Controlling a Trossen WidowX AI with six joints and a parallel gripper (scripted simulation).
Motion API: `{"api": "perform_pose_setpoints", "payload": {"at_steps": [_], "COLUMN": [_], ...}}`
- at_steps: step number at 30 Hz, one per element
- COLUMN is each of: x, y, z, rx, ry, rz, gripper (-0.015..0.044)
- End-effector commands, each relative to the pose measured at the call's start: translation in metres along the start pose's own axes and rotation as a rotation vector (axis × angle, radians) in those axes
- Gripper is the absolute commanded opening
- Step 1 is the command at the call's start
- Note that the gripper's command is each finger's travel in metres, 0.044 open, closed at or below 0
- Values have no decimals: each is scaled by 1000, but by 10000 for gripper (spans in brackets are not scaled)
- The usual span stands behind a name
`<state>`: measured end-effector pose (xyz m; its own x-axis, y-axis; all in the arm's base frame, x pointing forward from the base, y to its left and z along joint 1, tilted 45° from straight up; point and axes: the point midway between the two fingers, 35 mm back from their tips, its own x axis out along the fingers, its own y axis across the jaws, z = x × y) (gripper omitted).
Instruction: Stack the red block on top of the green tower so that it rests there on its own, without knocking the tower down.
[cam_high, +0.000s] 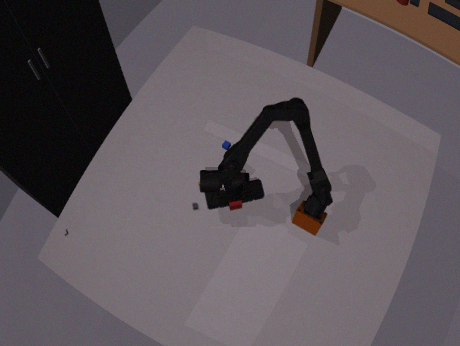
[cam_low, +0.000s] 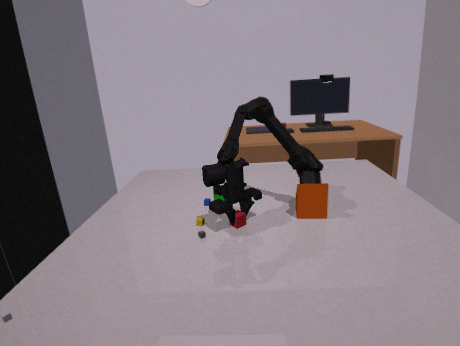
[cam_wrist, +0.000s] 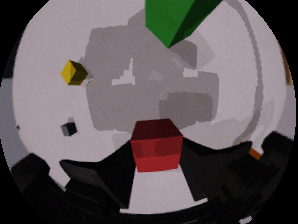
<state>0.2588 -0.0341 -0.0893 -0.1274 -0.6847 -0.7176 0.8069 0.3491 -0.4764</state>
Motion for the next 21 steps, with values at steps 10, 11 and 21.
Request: {"api": "perform_pose_setpoints", "payload": {"at_steps": [10,11,21], "x": [-39,-43,-92], "y": [1,1,1], "z": [0,0,-1], "rx": [-5,-5,-6], "ry": [-1,-1,1], "rz": [2,2,3], "gripper": [0,0,0]}}
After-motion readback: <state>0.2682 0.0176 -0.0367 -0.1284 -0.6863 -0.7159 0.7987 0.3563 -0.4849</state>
